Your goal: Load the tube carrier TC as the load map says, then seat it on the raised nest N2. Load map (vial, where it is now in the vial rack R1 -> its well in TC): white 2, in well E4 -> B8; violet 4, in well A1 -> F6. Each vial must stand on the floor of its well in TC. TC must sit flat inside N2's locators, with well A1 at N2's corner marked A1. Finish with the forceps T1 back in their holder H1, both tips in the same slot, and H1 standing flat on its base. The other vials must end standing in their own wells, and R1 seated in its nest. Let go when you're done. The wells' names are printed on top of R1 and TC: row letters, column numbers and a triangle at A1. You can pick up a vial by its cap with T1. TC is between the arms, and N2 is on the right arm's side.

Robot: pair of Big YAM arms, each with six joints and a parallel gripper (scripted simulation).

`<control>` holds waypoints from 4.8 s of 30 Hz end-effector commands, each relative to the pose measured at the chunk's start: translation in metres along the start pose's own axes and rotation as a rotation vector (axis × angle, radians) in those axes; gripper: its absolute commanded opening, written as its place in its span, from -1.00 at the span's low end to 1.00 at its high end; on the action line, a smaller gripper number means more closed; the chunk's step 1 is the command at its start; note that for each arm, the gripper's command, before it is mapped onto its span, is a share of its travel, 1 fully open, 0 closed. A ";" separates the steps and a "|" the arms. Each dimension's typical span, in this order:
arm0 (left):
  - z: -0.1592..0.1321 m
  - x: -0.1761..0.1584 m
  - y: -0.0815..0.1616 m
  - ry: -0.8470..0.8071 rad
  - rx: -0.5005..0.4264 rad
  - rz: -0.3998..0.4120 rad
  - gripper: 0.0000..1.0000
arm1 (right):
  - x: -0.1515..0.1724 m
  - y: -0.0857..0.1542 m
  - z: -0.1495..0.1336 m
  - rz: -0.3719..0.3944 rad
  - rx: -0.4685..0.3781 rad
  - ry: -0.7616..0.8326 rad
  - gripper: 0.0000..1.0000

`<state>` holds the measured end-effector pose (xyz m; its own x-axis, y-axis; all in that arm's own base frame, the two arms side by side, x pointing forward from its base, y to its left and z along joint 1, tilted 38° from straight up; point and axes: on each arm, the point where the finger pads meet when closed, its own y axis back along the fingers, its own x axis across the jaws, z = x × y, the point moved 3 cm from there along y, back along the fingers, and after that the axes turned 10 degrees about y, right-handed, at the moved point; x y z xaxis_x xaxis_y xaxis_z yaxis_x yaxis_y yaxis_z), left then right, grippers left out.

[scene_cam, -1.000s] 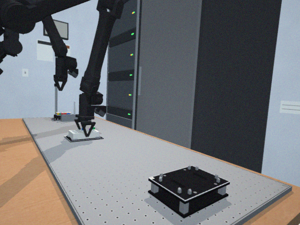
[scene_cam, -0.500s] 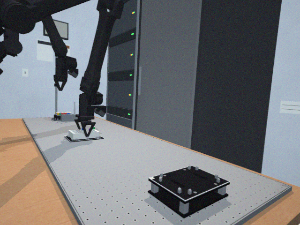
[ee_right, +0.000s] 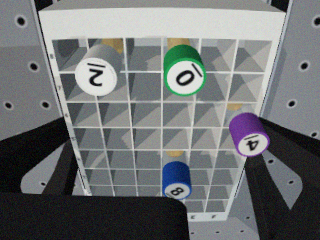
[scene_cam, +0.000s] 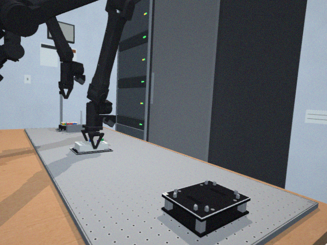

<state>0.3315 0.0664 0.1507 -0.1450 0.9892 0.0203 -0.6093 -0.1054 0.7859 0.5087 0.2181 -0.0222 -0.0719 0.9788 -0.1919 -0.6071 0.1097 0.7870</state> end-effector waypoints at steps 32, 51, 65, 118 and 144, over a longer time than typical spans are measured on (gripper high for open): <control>0.009 -0.001 0.004 0.004 -0.020 0.003 -0.51 | 0.002 0.003 0.004 0.006 -0.013 -0.002 -1.00; 0.009 -0.001 0.004 0.004 -0.020 0.003 -0.51 | 0.002 0.003 0.004 0.006 -0.013 -0.002 -1.00; 0.009 -0.001 0.004 0.004 -0.020 0.003 -0.51 | 0.007 0.019 0.002 0.012 -0.015 0.000 -1.00; 0.009 -0.001 0.004 0.004 -0.020 0.003 -0.51 | 0.010 0.047 0.005 0.015 -0.020 -0.001 -1.00; 0.009 -0.001 0.004 0.004 -0.020 0.003 -0.51 | 0.010 0.047 0.005 0.015 -0.020 -0.001 -1.00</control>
<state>0.3315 0.0664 0.1507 -0.1450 0.9892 0.0203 -0.6093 -0.1054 0.7859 0.4881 0.2212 0.0014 -0.0696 0.9791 -0.1909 -0.6077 0.1101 0.7865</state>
